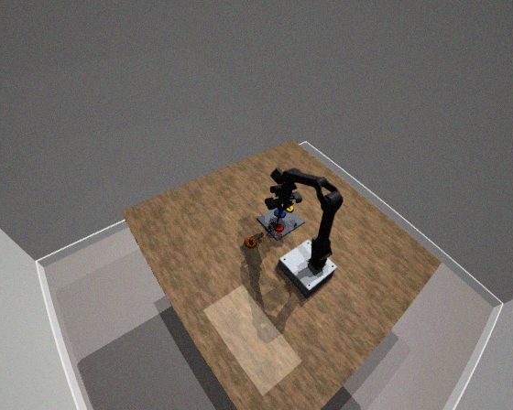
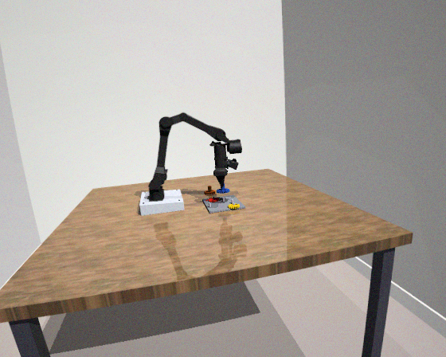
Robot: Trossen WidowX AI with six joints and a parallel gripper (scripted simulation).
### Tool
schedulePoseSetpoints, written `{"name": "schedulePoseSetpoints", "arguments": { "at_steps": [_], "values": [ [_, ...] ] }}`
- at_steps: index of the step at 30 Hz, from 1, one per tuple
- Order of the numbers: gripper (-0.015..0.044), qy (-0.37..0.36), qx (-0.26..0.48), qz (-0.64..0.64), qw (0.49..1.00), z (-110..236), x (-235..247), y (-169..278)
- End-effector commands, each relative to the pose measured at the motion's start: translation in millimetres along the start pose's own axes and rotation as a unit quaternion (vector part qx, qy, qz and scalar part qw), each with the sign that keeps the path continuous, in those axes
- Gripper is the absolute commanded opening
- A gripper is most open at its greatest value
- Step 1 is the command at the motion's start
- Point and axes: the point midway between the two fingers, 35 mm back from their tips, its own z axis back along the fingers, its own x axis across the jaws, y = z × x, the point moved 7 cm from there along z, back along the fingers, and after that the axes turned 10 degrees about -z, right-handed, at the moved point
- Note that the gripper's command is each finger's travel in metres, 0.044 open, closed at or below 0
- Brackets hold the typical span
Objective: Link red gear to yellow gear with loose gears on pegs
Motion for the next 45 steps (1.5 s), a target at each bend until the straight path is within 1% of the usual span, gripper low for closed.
{"name": "schedulePoseSetpoints", "arguments": {
  "at_steps": [1, 19, 32, 38, 45],
  "values": [
    [0.0, -0.002, 0.001, 0.003, 1.0, 0.4, -0.1, 0.4],
    [0.0, -0.002, 0.001, 0.009, 1.0, -0.9, 0.1, 0.2],
    [0.0, -0.002, 0.0, 0.07, 0.998, -18.6, -0.4, 0.6],
    [0.0, -0.002, 0.0, 0.056, 0.998, -27.1, -0.3, 0.1],
    [0.0, -0.002, 0.001, 0.004, 1.0, -37.8, 0.5, 0.4]
  ]
}}
